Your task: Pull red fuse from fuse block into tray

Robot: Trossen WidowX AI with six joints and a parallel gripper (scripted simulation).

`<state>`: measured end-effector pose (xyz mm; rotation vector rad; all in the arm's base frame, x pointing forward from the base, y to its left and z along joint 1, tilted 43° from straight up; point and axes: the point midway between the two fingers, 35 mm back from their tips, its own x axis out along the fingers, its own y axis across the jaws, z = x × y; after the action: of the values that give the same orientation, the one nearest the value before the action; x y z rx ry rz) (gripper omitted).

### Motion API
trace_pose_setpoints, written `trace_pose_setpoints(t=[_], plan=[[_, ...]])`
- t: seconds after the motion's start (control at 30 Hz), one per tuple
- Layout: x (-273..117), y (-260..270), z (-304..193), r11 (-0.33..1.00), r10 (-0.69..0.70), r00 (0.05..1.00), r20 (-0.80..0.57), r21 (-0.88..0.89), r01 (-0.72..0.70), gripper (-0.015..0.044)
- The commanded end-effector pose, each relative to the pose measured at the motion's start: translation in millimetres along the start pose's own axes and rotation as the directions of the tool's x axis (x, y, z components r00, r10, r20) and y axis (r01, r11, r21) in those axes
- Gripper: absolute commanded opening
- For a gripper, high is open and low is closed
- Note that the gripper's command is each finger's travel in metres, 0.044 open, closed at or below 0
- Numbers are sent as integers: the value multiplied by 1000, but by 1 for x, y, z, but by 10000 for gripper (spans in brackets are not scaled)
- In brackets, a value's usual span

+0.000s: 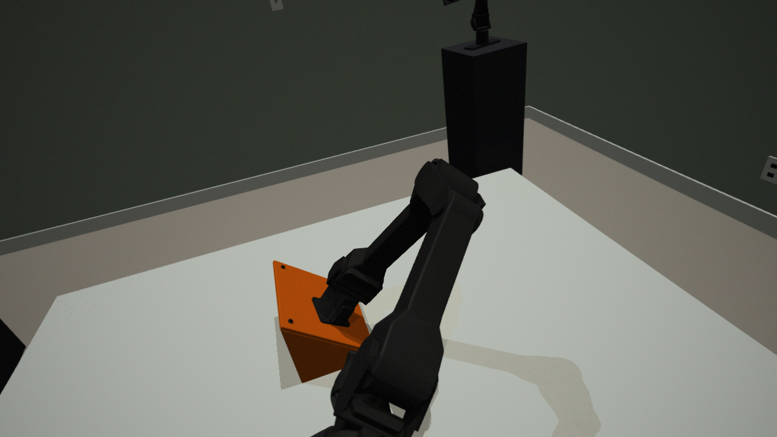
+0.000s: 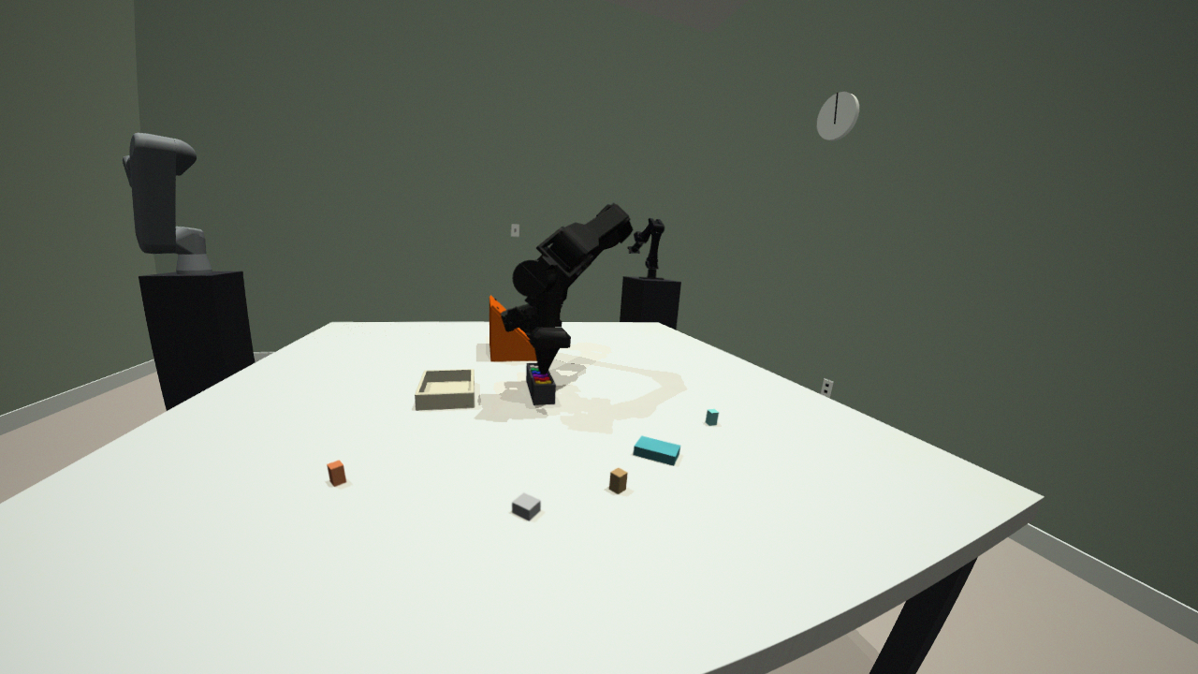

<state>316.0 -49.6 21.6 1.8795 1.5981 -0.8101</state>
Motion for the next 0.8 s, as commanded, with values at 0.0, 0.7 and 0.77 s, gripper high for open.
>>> trace_pose_setpoints(t=[0.0, 0.7, 0.77], plan=[[6, -2, 0, 1000, -3, 1000, -8, 12, 3, 72], [12, -2, 0, 1000, -3, 1000, -8, 12, 3, 72], [14, -2, 0, 1000, -3, 1000, -8, 12, 3, 72]])
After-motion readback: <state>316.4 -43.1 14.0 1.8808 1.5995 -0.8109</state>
